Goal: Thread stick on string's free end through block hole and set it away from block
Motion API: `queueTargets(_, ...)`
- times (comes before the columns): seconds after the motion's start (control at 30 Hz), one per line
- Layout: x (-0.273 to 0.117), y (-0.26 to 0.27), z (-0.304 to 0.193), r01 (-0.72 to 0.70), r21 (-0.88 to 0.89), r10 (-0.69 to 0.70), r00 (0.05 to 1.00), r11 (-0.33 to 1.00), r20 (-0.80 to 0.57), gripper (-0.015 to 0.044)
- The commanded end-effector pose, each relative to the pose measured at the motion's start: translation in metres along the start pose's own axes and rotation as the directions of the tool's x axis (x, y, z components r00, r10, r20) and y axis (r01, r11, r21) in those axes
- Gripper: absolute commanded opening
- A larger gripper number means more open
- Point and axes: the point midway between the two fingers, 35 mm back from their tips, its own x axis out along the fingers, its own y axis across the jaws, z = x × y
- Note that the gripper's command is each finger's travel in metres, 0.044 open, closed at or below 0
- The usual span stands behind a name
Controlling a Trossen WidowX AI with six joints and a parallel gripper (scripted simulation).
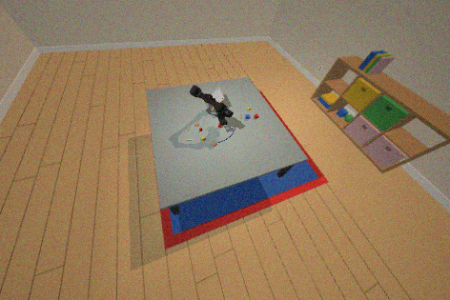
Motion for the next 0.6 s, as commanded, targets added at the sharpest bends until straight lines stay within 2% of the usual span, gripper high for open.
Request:
queueTargets(0.0,0.0,0.0,0.0,0.0,0.0,0.0,1.0,1.0,0.0,0.0032)
queueTargets(0.07,0.0,0.0,0.0,0.0,0.0,0.0,1.0,1.0,0.0,0.0)
queueTargets(0.43,0.0,0.0,0.0,0.0,0.0,0.0,1.0,1.0,0.0,0.0)
queueTargets(0.5,-0.001,-0.003,0.008,0.001,-0.06,-0.001,1.0,0.998,0.002,0.0052)
queueTargets(0.57,-0.004,-0.01,0.031,0.003,-0.225,-0.002,1.0,0.974,0.007,0.0105)
